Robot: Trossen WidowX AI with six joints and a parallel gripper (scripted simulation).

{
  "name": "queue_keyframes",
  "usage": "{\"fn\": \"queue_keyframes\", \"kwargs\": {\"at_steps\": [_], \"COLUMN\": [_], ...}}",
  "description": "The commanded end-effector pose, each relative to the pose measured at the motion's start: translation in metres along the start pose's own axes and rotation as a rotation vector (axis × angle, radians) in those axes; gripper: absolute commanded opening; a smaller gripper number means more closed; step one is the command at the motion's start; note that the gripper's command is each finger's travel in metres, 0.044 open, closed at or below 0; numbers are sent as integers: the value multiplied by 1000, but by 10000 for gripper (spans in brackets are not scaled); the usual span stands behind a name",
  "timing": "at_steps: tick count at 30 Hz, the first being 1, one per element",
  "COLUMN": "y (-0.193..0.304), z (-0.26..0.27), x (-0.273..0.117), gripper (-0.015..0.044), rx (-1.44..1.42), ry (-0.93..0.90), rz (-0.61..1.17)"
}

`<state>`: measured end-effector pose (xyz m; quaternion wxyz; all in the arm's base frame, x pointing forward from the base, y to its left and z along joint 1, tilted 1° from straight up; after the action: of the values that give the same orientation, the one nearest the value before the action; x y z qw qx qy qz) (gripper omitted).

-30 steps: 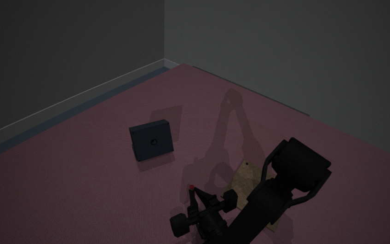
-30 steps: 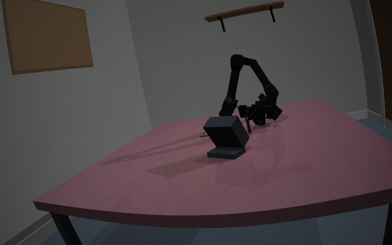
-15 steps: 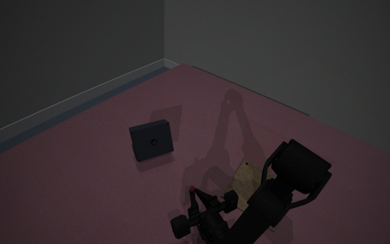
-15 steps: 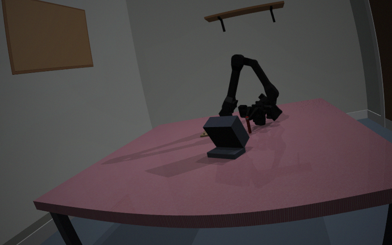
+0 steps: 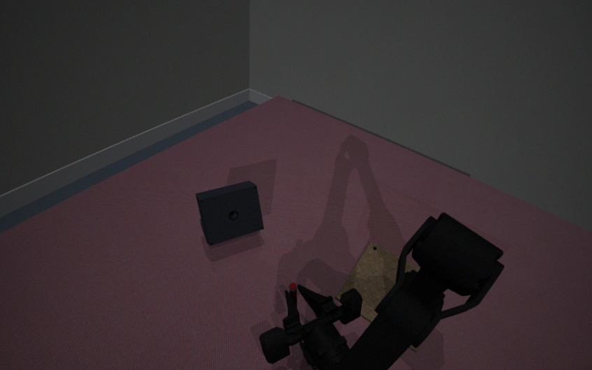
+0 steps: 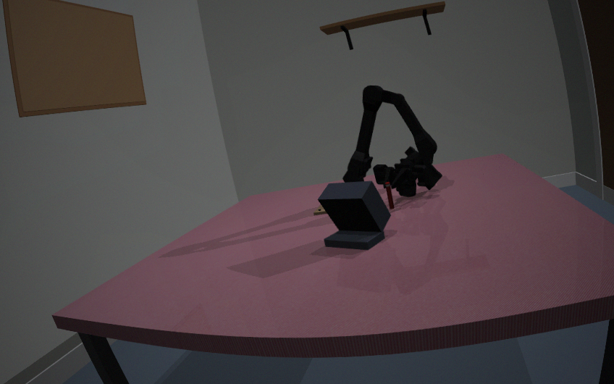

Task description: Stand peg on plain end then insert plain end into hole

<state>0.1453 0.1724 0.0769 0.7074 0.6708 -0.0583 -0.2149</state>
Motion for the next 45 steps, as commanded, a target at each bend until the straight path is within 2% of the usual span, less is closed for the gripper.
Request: {"fn": "queue_keyframes", "kwargs": {"at_steps": [1,21,33,41,45], "y": [0,0,0,0,3], "z": [0,0,0,0,5], "x": [0,0,0,0,6], "gripper": [130,130,440,440,440], "rx": [0,0,0,-1,-15], "ry": [0,0,0,-5,-91], "rz": [0,0,0,-4,-78]}}
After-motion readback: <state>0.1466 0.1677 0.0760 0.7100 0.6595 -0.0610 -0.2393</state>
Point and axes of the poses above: the point midway between the two fingers, 35 mm back from their tips, its own x axis out along the fingers, its own z axis across the jaws, y = z × x, the point moved 2 cm from there along -x, back along the fingers, and after that the axes turned 3 degrees about -x, right-handed, at the moved point
